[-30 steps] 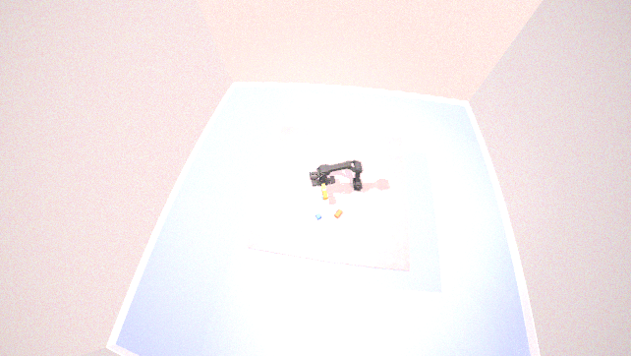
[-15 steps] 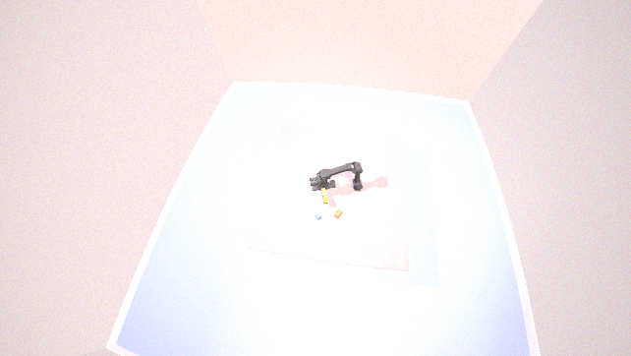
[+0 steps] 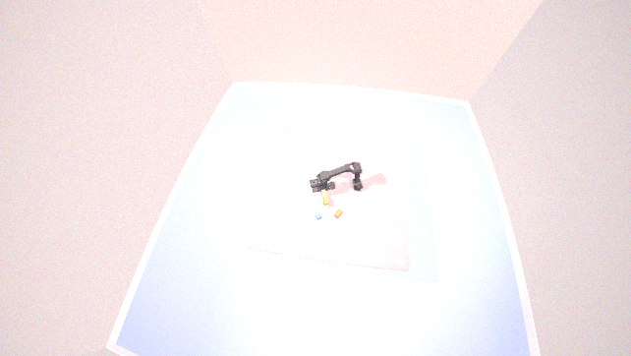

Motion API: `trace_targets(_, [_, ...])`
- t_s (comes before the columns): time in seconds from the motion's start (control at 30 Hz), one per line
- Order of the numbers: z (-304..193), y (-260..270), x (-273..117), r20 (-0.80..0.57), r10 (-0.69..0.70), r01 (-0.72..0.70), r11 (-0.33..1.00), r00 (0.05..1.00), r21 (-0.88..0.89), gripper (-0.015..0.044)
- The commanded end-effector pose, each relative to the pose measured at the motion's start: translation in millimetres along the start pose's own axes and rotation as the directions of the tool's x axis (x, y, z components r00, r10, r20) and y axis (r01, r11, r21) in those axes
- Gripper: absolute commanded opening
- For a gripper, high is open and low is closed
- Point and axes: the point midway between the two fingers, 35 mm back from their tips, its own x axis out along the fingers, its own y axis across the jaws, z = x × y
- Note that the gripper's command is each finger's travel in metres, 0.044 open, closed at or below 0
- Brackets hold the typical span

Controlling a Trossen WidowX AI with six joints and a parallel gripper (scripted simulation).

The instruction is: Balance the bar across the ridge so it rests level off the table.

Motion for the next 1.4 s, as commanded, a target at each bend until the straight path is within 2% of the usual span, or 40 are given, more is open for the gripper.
trace_targets(0.0, [-1, 1, 5, -0.006, 0.004, -0.004, 1.000, 1.000, 0.004, 0.0000])
trace_targets(0.23, [0, 0, 15, -0.006, 0.004, -0.004, 1.000, 1.000, 0.004, 0.0000])
trace_targets(1.37, [0, 0, 17, -0.006, 0.004, -0.004, 1.000, 1.000, 0.004, 0.0000])
